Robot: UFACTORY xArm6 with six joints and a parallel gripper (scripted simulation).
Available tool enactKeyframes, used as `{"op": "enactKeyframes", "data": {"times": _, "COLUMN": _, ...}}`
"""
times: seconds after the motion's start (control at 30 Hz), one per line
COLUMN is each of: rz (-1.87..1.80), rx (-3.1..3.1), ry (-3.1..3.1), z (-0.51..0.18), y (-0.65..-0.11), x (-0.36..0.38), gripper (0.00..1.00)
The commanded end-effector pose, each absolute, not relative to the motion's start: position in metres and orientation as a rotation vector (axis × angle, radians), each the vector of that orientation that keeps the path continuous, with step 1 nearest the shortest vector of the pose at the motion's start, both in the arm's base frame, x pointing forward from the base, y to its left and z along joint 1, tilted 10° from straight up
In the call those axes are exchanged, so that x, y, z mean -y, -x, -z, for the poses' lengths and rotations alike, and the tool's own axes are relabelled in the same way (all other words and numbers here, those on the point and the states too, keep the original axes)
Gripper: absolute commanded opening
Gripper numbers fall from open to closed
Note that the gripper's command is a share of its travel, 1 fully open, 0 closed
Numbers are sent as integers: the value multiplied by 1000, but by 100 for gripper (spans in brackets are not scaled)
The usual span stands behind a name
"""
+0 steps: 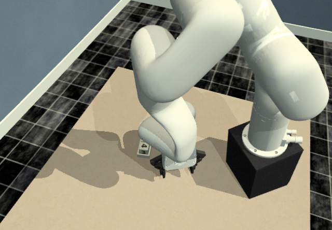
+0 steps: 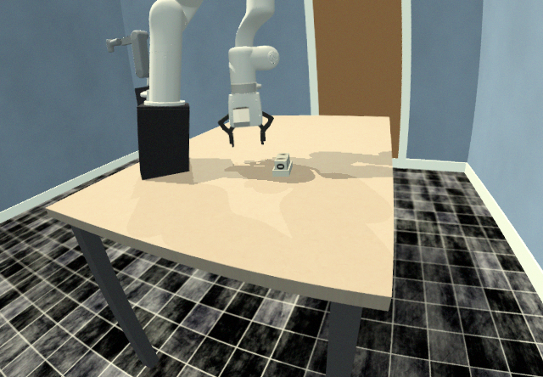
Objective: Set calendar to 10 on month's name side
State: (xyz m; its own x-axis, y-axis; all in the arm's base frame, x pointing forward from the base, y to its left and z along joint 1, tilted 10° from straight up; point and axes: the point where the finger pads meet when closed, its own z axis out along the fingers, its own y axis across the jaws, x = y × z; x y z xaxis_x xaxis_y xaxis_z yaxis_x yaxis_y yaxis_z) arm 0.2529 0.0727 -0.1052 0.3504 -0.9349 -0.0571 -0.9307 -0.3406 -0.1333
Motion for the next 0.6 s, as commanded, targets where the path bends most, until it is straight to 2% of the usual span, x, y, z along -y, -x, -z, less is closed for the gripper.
{"op": "enactKeyframes", "data": {"times": 0.0, "rz": 105, "rx": -1703, "ry": 2449, "z": 113, "y": -254, "x": -73, "gripper": 100}}
{"op": "enactKeyframes", "data": {"times": 0.57, "rz": 105, "rx": -1703, "ry": 2449, "z": 124, "y": -256, "x": -74, "gripper": 100}}
